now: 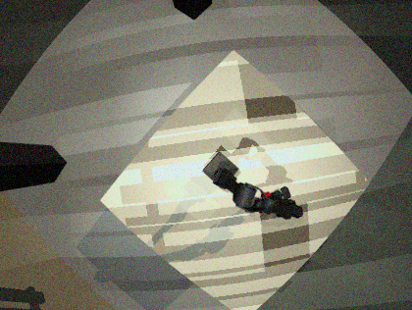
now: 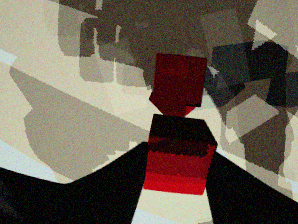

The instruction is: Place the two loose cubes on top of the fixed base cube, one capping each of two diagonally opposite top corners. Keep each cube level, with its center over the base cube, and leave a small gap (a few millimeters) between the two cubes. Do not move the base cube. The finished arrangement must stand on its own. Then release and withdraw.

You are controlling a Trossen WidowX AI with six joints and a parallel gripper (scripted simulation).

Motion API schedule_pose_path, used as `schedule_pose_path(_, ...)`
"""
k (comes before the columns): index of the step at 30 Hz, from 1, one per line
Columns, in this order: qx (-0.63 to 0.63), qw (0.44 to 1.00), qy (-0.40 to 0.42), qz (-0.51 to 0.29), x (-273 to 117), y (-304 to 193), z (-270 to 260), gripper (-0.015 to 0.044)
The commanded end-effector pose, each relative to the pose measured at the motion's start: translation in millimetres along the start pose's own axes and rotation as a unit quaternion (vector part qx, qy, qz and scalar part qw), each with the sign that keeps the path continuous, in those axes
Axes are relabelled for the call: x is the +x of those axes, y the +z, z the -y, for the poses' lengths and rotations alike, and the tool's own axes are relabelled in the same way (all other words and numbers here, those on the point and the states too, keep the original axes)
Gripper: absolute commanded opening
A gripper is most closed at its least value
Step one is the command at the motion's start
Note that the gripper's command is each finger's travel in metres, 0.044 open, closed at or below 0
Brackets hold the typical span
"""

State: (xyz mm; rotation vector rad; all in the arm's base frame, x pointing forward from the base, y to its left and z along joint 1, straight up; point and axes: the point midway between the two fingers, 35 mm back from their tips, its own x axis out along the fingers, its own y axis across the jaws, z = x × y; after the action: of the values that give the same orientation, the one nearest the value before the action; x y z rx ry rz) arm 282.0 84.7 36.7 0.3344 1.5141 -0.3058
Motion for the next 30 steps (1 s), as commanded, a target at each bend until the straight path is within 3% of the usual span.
schedule_pose_path(1,0.004,1.0,-0.002,-0.004,10,-3,2,0.0105)
schedule_pose_path(30,0.001,1.0,-0.002,-0.004,39,-2,1,0.0105)
